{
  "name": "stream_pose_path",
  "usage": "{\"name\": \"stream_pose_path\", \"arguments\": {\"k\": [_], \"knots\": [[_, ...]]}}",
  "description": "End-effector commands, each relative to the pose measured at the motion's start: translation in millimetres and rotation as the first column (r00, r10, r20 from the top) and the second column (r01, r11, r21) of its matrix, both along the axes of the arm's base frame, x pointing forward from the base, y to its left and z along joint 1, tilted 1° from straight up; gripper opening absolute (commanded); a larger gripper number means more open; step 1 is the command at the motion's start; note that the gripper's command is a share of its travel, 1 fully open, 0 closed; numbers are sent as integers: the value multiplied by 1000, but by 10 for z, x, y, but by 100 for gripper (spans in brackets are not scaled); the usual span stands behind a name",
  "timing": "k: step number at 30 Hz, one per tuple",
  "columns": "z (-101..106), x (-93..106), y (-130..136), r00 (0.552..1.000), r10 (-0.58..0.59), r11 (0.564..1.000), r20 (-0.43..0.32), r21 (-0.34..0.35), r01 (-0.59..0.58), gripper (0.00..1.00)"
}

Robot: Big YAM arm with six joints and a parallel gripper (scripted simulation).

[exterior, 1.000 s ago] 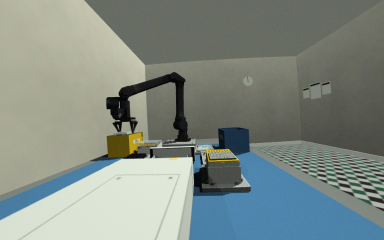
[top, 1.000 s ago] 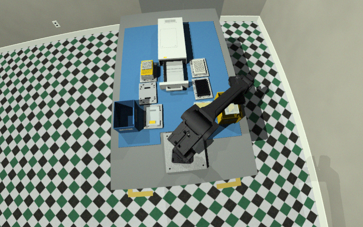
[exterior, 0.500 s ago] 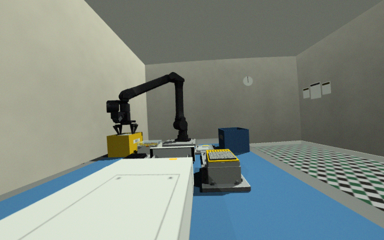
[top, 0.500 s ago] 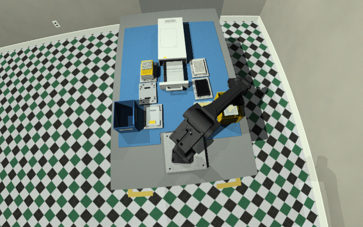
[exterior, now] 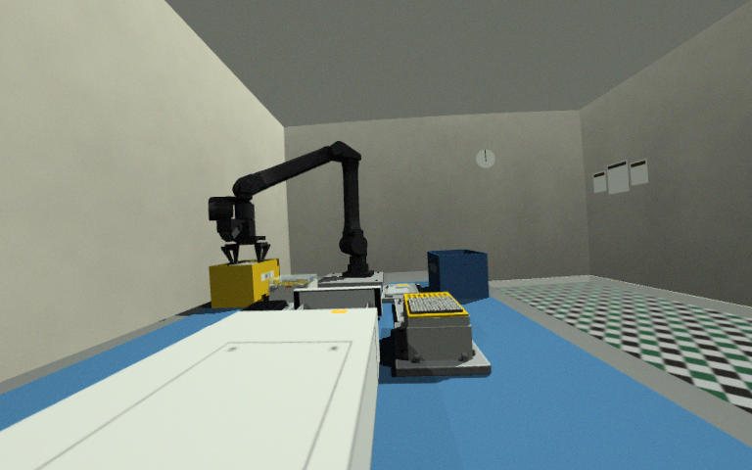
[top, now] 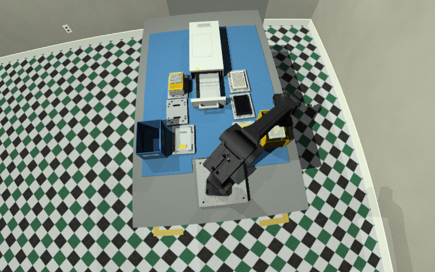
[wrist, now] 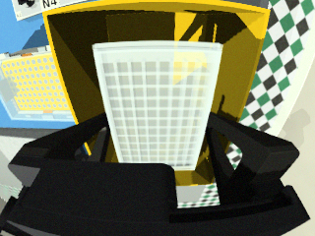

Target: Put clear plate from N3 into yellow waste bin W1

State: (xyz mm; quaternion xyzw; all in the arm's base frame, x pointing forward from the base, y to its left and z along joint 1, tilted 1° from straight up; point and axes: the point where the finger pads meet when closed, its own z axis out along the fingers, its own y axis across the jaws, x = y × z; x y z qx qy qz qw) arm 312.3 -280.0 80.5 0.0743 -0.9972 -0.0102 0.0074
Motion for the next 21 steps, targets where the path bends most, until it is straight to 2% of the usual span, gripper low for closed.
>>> {"name": "stream_pose_path", "arguments": {"k": [1, 7, 8, 21], "knots": [[98, 97, -76, 1000, 4, 1000, 24, -23, -3, 0], [98, 97, -76, 1000, 4, 1000, 24, -23, -3, 0], [98, 97, -76, 1000, 4, 1000, 24, -23, -3, 100], [98, 97, -76, 1000, 4, 1000, 24, -23, -3, 100]]}}
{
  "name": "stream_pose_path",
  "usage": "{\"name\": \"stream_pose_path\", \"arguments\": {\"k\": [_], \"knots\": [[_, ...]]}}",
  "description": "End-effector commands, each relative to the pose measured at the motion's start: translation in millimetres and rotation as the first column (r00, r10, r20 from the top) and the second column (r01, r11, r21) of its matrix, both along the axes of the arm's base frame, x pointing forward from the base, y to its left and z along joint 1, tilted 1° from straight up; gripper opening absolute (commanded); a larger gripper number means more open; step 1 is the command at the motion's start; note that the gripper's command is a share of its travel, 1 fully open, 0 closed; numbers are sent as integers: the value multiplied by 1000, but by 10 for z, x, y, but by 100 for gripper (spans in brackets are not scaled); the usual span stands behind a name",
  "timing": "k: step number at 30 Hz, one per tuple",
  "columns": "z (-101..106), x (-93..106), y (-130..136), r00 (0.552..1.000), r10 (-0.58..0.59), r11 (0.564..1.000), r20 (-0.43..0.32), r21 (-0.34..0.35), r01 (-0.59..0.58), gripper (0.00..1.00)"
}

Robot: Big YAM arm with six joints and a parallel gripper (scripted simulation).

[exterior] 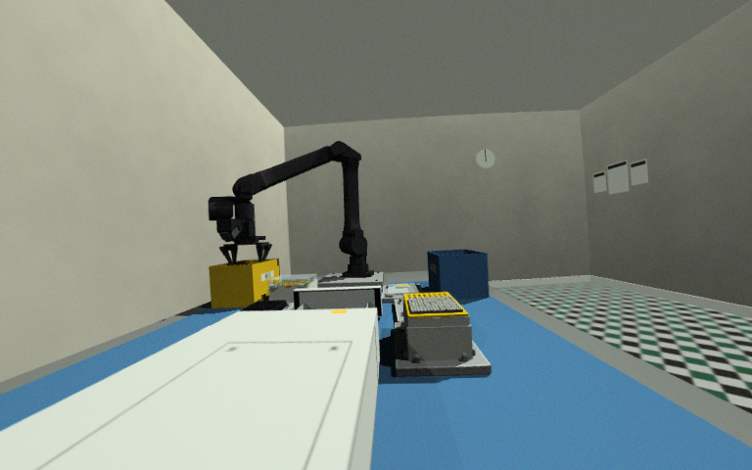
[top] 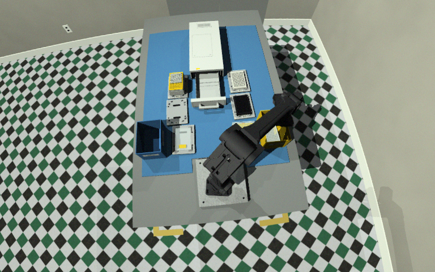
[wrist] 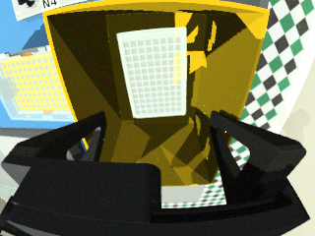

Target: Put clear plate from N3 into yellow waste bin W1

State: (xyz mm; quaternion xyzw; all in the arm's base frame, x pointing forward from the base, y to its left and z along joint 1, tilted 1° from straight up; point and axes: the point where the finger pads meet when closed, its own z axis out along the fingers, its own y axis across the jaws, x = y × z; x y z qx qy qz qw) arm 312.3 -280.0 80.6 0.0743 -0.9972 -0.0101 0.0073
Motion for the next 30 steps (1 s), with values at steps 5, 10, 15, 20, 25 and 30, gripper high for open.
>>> {"name": "stream_pose_path", "arguments": {"k": [5, 10, 15, 20, 25, 30], "knots": [[97, 96, -75, 1000, 4, 1000, 23, -22, -3, 100], [97, 96, -75, 1000, 4, 1000, 23, -22, -3, 100], [97, 96, -75, 1000, 4, 1000, 23, -22, -3, 100], [338, 187, -107, 999, 19, 999, 48, -47, -17, 100], [408, 185, -106, 999, 19, 999, 48, -47, -17, 100], [251, 69, -5, 1000, 18, 1000, 9, -11, -18, 100]]}}
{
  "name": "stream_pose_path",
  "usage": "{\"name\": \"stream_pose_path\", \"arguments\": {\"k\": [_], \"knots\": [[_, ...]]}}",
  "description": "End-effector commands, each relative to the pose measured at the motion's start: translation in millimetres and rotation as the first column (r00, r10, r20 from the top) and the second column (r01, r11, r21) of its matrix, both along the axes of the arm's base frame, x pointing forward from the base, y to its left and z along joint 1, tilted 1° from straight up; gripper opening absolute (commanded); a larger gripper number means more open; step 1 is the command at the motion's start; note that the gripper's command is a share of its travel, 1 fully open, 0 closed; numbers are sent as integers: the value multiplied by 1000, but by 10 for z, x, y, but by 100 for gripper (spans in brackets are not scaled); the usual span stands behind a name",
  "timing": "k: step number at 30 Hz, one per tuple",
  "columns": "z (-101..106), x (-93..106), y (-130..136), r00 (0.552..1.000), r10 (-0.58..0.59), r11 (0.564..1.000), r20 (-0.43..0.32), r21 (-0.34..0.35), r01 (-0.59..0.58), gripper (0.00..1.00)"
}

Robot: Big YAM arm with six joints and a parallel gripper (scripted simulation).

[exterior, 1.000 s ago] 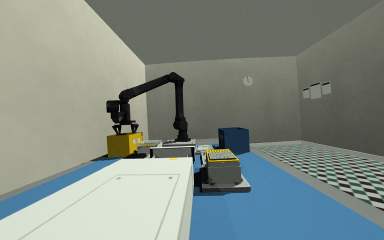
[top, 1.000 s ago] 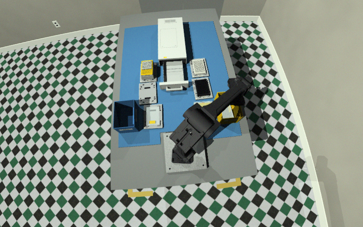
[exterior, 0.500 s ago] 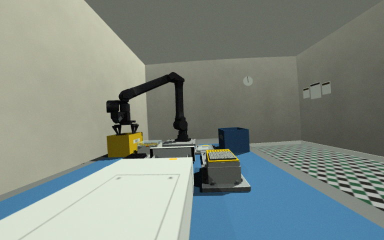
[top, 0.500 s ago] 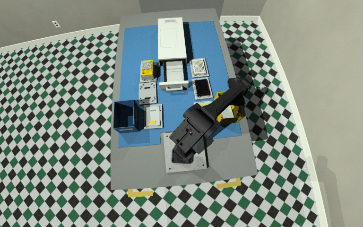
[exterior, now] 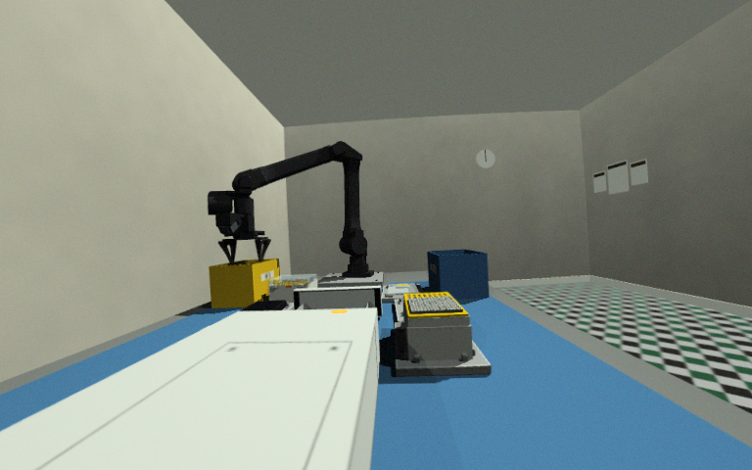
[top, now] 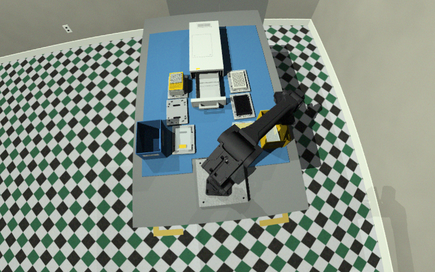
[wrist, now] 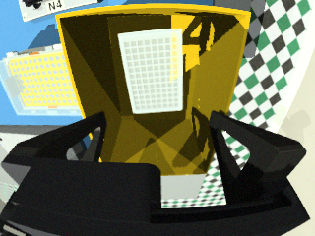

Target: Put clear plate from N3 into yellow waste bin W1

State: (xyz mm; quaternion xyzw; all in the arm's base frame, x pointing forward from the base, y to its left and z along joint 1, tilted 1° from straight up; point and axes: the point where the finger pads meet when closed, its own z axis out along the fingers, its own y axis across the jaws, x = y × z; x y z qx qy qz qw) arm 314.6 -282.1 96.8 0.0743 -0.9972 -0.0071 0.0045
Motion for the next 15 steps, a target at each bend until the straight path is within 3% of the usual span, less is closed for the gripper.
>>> {"name": "stream_pose_path", "arguments": {"k": [1, 3, 15], "knots": [[188, 90, -24, 1000, 18, 1000, 20, -21, -18, 100], [329, 160, -85, 999, 19, 999, 42, -42, -17, 100], [473, 149, -78, 999, 19, 999, 41, -41, -17, 100]]}}
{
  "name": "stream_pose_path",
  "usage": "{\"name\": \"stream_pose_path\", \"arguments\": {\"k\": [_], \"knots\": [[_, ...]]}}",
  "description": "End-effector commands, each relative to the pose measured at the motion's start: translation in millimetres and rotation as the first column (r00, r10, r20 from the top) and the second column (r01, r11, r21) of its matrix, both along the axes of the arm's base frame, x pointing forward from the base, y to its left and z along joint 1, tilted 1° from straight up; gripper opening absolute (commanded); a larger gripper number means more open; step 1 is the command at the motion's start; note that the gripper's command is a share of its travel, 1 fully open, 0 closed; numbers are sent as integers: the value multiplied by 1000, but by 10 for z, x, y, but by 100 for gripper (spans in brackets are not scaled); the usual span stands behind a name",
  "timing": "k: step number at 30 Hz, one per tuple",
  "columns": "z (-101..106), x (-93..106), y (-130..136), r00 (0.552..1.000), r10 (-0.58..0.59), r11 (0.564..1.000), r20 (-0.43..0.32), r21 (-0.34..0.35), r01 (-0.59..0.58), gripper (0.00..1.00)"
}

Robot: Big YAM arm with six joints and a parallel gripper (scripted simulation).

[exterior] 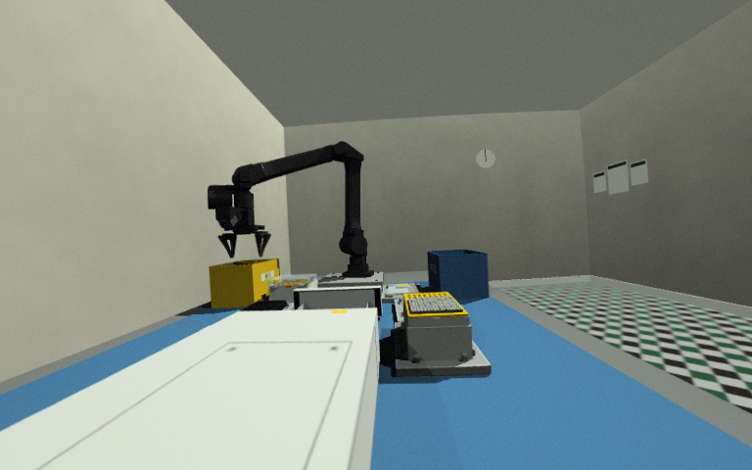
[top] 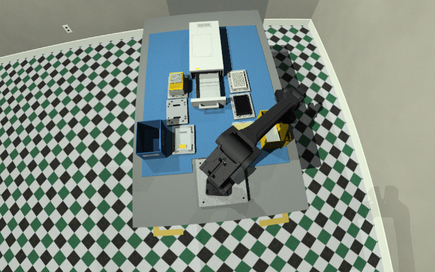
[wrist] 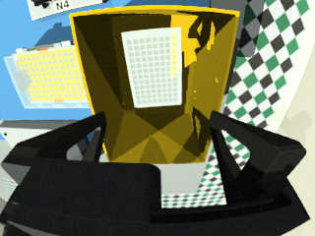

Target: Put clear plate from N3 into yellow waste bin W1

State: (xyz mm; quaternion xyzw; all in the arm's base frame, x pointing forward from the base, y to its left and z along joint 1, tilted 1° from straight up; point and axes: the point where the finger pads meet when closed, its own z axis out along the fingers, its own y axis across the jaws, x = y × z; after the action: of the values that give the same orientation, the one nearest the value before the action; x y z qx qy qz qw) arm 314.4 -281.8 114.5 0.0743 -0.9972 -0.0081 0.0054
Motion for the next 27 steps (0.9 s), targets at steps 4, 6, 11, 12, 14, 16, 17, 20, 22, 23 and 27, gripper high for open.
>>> {"name": "stream_pose_path", "arguments": {"k": [4, 6, 11, 12, 14, 16, 17, 20, 22, 23, 27], "knots": [[308, 158, -86, 999, 18, 999, 38, -38, -17, 100], [166, 78, -60, 1000, 4, 1000, 20, -20, -4, 100], [172, 30, 179, 1000, 4, 1000, 3, -4, -4, 100], [183, 39, 216, 1000, 4, 1000, 3, -4, -4, 100], [207, 57, 291, 1000, 4, 1000, 3, -4, -4, 100], [231, 74, 365, 1000, 4, 1000, 3, -3, -4, 100], [231, 74, 365, 1000, 4, 1000, 3, -3, -4, 100], [316, 144, 402, 1000, 4, 1000, 17, -13, -4, 100], [278, 110, 514, 1000, 4, 1000, 4, -2, -4, 100], [290, 119, 551, 1000, 4, 1000, 4, -1, -4, 100], [352, 166, 692, 1000, 4, 1000, 8, -2, -4, 100]]}}
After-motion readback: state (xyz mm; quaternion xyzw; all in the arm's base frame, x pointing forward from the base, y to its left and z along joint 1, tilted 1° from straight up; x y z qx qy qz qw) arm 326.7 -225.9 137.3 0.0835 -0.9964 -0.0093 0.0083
